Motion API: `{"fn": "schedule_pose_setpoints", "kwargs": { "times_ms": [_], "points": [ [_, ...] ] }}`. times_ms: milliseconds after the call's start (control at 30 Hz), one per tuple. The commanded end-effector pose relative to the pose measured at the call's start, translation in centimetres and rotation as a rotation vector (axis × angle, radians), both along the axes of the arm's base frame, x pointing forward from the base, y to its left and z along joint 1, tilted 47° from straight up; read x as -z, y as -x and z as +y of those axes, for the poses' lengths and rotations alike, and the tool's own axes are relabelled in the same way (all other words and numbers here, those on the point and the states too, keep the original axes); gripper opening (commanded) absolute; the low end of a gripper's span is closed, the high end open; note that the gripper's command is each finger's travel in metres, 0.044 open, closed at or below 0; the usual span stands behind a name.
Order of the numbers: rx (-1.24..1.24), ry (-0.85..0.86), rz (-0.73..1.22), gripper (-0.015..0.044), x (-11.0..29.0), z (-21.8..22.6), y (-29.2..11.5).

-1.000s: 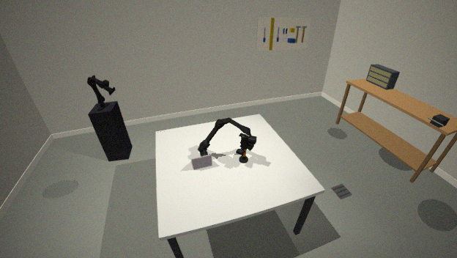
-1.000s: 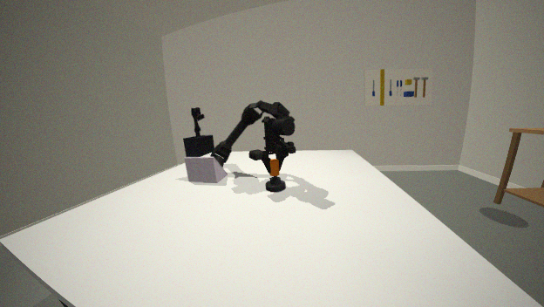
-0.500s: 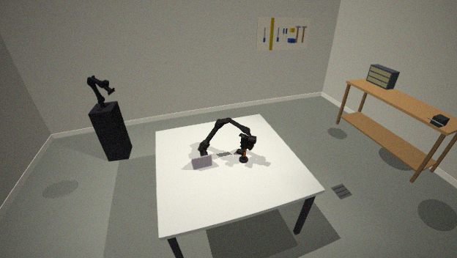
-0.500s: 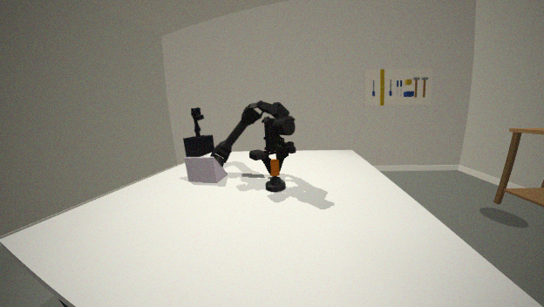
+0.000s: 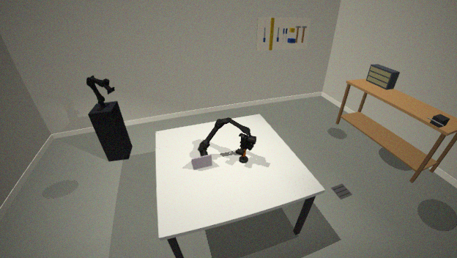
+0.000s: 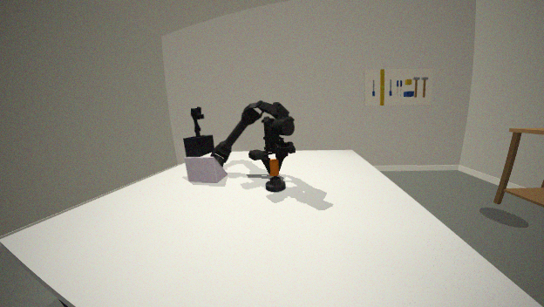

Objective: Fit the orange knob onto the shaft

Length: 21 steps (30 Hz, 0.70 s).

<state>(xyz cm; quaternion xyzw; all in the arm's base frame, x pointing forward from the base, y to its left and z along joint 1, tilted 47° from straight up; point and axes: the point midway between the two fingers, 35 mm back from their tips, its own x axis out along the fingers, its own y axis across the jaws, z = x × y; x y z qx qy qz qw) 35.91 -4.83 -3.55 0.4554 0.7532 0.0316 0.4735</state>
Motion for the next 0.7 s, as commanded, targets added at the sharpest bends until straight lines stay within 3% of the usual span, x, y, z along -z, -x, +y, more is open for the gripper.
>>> {"fn": "schedule_pose_setpoints", "kwargs": {
  "times_ms": [0, 200, 667],
  "points": [
    [0.019, 0.007, 0.013, 0.0000, -0.22, -0.31, -0.19],
    [0.145, 0.032, 0.144, 0.0000, -0.26, -0.41, -0.44],
    [0.145, 0.031, 0.144, 0.0000, 0.19, 0.04, -0.58]
  ]
}}
